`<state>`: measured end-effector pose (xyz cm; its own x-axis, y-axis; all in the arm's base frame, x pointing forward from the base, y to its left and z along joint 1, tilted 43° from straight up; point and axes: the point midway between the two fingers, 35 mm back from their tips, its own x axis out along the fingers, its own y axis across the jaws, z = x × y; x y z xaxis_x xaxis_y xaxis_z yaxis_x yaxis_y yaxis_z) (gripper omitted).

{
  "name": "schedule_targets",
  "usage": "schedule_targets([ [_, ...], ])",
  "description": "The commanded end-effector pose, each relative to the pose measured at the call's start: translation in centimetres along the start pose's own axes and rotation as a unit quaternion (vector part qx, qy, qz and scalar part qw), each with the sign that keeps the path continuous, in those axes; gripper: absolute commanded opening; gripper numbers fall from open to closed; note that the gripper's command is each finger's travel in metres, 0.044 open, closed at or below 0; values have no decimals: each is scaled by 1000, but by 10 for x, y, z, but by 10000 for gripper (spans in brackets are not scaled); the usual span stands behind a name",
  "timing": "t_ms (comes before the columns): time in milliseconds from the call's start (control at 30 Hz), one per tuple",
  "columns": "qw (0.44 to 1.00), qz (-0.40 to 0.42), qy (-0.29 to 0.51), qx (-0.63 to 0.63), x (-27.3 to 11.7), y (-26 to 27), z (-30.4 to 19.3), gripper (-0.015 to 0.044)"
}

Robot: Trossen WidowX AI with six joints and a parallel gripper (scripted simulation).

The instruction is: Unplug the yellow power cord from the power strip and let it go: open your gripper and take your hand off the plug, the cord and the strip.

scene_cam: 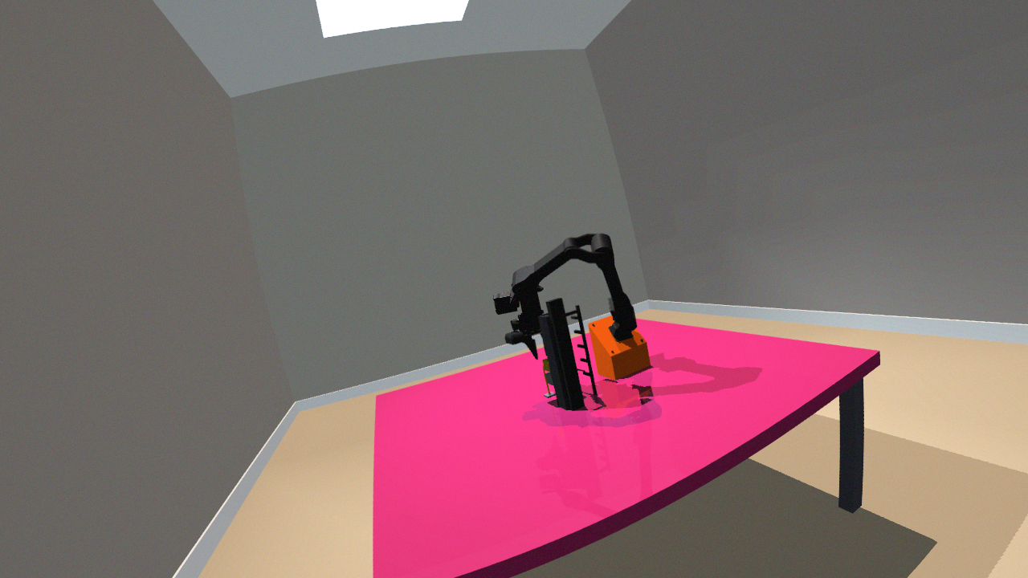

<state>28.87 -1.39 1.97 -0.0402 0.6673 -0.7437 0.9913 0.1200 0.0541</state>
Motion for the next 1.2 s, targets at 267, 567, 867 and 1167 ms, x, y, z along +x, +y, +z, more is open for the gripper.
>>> schedule_targets([
  [267, 1000, -2, 4, 3, 1, -2, -21, 160],
  [567, 1000, -2, 4, 3, 2, -3, -28, 160],
  [867, 1000, -2, 5, 3, 13, -3, -28, 160],
  [1167, 1000, -1, 2, 0, 11, -2, -28, 61],
])
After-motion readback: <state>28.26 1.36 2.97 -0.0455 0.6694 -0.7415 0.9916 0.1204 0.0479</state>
